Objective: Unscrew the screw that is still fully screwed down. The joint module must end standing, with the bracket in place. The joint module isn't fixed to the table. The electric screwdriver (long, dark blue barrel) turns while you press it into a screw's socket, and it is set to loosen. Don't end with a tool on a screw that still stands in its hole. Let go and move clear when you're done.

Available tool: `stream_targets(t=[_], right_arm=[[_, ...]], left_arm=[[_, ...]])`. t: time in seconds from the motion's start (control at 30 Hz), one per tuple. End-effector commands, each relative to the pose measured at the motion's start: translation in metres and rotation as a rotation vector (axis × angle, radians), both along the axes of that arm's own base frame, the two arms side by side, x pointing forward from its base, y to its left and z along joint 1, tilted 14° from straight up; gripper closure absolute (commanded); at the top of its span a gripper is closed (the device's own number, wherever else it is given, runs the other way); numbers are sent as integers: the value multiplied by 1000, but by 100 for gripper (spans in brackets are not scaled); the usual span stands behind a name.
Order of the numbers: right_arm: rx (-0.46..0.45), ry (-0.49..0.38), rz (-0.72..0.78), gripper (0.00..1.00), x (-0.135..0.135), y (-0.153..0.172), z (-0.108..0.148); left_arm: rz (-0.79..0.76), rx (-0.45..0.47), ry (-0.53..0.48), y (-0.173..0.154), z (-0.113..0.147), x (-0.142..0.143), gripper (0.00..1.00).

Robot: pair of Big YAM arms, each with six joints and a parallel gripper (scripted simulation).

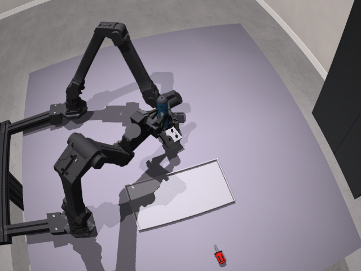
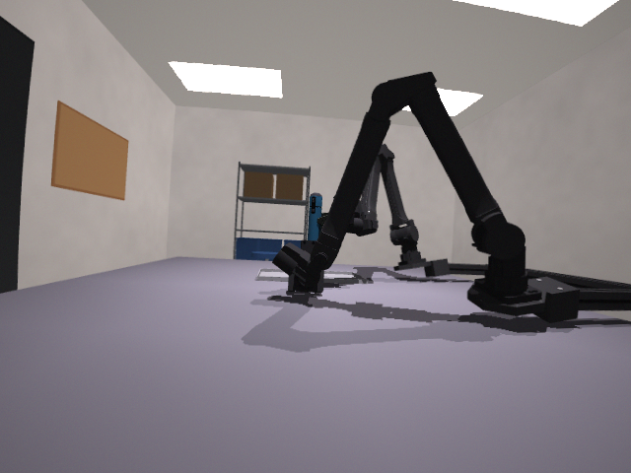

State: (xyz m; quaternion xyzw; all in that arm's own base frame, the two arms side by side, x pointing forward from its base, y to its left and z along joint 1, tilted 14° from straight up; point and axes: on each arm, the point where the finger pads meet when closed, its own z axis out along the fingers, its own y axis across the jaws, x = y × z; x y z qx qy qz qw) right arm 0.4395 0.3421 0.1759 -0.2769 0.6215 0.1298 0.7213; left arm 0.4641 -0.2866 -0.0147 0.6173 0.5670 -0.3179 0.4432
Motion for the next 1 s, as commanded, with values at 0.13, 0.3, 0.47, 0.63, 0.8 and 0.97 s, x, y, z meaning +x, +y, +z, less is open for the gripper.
stream_targets(t=[0.13, 0.3, 0.47, 0.63, 0.8, 0.97], right_arm=[[25, -28, 0, 58, 4, 3, 12], [12, -25, -11, 58, 7, -4, 2], [13, -25, -12, 58, 8, -4, 0], [21, -28, 0, 58, 5, 2, 8], [10, -23, -13, 58, 7, -6, -3], [9, -27, -13, 58, 7, -6, -3]], left_arm=[[8, -5, -23, 1, -1, 14, 41], [8, -5, -23, 1, -1, 14, 41], [8, -5, -23, 1, -1, 14, 41], [8, -5, -23, 1, -1, 14, 41], [8, -5, -23, 1, -1, 14, 41], [8, -5, -23, 1, -1, 14, 41]])
